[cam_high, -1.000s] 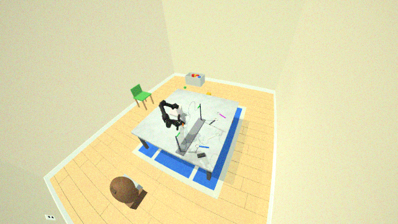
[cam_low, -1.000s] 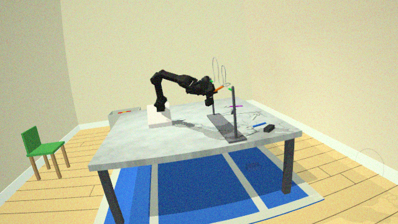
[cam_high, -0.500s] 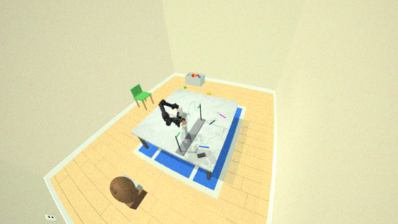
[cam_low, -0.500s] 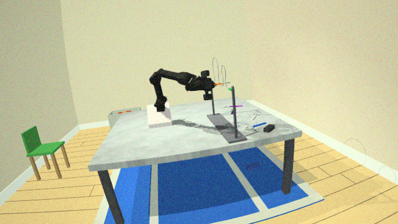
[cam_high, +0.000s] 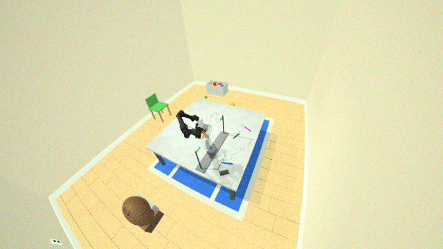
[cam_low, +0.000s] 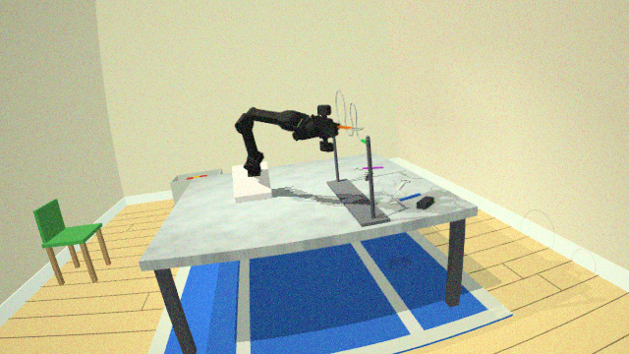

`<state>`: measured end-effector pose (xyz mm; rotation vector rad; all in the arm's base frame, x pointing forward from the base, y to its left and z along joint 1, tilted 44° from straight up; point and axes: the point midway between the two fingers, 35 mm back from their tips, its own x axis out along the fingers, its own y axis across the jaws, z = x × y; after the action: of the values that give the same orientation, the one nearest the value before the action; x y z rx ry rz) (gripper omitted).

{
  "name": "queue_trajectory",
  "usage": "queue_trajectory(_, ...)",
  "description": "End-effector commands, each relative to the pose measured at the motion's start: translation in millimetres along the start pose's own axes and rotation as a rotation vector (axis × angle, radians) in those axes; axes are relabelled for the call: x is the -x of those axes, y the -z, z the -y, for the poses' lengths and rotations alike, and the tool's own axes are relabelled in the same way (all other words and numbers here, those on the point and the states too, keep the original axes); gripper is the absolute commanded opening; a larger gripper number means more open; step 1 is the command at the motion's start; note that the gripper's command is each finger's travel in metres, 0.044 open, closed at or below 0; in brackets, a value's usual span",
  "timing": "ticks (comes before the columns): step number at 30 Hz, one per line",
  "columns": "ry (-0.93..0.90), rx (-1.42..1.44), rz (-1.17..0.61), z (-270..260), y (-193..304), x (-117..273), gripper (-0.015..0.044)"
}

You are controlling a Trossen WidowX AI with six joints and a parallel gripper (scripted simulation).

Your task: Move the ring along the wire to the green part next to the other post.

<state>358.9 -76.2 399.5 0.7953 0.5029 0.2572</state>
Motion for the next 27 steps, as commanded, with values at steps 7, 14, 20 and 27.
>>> queue_trajectory(7, -0.073, -0.117, -0.001, -24.2, -1.4, 3.0, -0.0150)
queue_trajectory(14, -0.111, -0.191, -0.004, -36.7, -3.5, 4.6, -0.0150)
queue_trajectory(20, -0.141, -0.250, -0.006, -46.9, -6.1, 6.4, -0.0150)
queue_trajectory(27, -0.174, -0.315, -0.009, -59.4, -10.3, 9.2, -0.0150)
